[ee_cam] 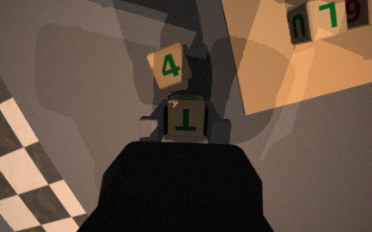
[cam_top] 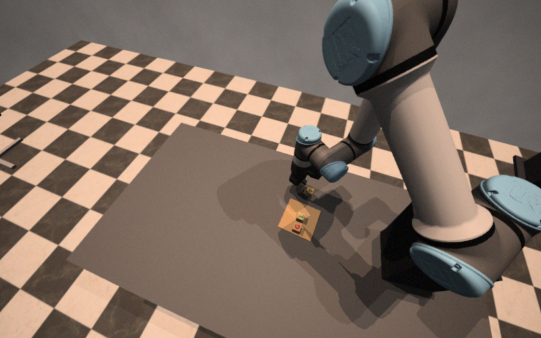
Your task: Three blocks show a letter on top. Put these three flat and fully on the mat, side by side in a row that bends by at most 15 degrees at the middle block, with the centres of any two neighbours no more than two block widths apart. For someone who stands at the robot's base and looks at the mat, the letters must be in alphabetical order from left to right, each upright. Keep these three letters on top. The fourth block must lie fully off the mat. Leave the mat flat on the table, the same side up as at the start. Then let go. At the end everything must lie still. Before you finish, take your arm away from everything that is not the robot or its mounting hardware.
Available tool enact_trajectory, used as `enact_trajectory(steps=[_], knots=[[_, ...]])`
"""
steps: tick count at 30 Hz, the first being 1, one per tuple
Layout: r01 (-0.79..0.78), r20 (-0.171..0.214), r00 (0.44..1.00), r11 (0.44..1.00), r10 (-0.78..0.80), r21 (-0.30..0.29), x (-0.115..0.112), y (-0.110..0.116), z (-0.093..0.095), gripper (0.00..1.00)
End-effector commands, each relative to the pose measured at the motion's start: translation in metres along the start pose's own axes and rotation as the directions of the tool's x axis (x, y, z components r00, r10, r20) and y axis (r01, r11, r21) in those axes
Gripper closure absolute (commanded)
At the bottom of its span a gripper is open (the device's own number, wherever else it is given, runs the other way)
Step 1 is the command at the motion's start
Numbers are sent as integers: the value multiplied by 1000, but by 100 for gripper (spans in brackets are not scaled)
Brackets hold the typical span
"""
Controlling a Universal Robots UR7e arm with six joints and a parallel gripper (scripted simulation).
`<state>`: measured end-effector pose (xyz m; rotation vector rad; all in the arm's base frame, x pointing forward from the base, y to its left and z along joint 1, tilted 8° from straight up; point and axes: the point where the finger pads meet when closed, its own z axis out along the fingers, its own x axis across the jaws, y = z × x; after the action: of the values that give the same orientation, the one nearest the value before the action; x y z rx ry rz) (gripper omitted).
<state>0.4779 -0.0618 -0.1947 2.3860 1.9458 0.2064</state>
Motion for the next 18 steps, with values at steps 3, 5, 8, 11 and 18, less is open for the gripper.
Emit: enact_trajectory(steps=[3,5,8,11,18], knots=[[-2,1,1000,1000,2,-1,-1,0,-33,43],[-2,1,1000,1000,2,-1,-1,0,-43,43],[-2,1,1000,1000,2,-1,-1,0,-52,43],[-2,1,1000,1000,2,-1,-1,0,-61,43],[-2,1,1000,1000,2,-1,-1,0,-82,43]])
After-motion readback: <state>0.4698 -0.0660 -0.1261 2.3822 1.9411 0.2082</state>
